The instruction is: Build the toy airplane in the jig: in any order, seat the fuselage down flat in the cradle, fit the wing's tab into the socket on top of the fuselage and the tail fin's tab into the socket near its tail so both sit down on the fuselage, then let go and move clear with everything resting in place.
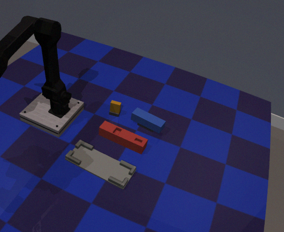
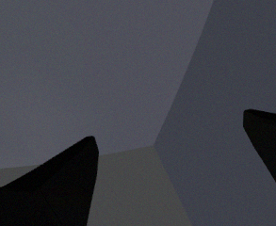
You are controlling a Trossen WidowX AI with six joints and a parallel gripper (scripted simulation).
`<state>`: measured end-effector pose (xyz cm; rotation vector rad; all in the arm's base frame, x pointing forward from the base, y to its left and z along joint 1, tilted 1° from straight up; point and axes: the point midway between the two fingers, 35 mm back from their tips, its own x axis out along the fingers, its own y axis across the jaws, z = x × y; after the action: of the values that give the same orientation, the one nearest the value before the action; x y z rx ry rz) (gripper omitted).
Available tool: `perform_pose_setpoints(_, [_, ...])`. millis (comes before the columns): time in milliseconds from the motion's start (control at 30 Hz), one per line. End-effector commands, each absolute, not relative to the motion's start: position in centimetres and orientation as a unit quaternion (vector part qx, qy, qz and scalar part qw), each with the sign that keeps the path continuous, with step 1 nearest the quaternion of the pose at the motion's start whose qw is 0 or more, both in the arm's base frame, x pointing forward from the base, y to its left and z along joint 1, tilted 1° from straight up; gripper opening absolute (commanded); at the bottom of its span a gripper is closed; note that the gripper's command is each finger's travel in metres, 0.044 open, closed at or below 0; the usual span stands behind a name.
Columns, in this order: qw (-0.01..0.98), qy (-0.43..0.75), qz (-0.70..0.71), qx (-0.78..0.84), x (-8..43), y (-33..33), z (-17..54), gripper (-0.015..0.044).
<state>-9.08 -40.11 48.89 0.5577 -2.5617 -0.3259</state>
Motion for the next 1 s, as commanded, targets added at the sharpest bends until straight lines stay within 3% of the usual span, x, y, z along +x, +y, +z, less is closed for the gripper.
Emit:
perform_pose_setpoints(0, [0.247,-0.94,-0.12,0.205,-9.1,-40.1,48.9,0.0426])
perform_pose_setpoints(100, [0.262,-0.922,-0.165,0.232,-7.0,-41.2,48.4,0.044])
perform_pose_setpoints(500, [0.426,-0.679,-0.442,0.402,11.0,-44.9,42.3,0.044])
perform_pose_setpoints(967, [0.662,-0.237,-0.549,0.451,29.6,-36.6,31.9,0.044])
